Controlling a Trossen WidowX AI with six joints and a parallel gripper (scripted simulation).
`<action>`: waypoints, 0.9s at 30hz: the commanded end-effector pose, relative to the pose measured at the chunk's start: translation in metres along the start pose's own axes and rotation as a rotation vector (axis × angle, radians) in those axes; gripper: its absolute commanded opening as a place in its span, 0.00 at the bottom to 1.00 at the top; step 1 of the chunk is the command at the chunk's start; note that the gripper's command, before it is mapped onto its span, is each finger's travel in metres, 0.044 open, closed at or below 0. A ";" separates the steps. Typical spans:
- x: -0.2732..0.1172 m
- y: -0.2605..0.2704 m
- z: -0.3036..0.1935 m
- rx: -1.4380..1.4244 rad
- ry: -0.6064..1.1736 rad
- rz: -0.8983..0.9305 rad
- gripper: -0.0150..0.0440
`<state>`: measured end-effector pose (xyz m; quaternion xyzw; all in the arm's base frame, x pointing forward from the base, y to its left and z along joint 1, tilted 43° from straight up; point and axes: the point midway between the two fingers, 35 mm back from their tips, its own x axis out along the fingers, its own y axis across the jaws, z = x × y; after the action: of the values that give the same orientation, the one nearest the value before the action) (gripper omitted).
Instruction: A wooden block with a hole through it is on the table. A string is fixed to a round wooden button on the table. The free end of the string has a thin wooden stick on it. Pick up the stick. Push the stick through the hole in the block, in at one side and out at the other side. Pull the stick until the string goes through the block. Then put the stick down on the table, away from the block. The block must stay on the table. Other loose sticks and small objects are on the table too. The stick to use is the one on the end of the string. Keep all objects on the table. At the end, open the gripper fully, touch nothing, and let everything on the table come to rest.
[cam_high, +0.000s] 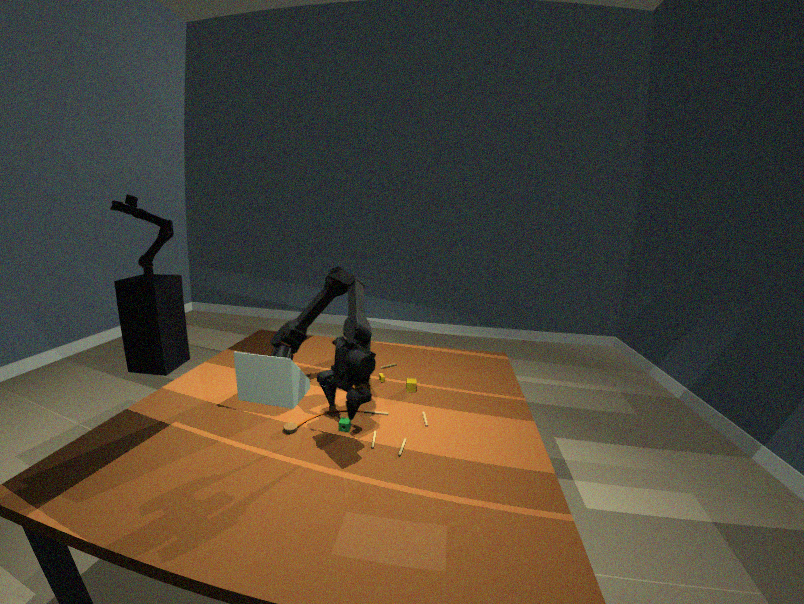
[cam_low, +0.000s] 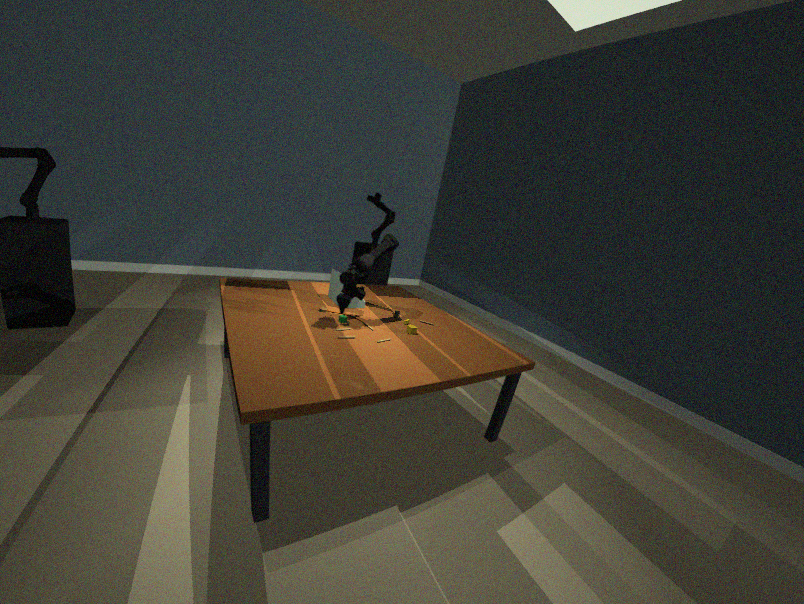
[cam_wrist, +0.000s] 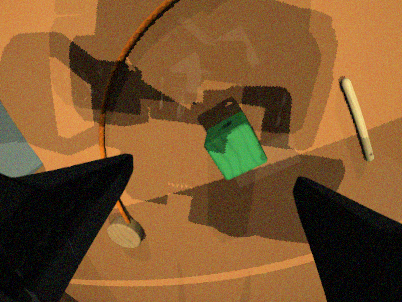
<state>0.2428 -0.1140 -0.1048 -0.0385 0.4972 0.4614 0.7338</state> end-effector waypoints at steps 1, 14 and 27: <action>-0.009 -0.012 0.000 -0.190 -0.070 -0.026 1.00; -0.009 -0.012 0.000 -0.190 -0.070 -0.026 1.00; -0.008 -0.010 -0.001 -0.190 -0.070 -0.026 0.66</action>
<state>0.2480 -0.1253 -0.1040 -0.0968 0.4270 0.4980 0.7485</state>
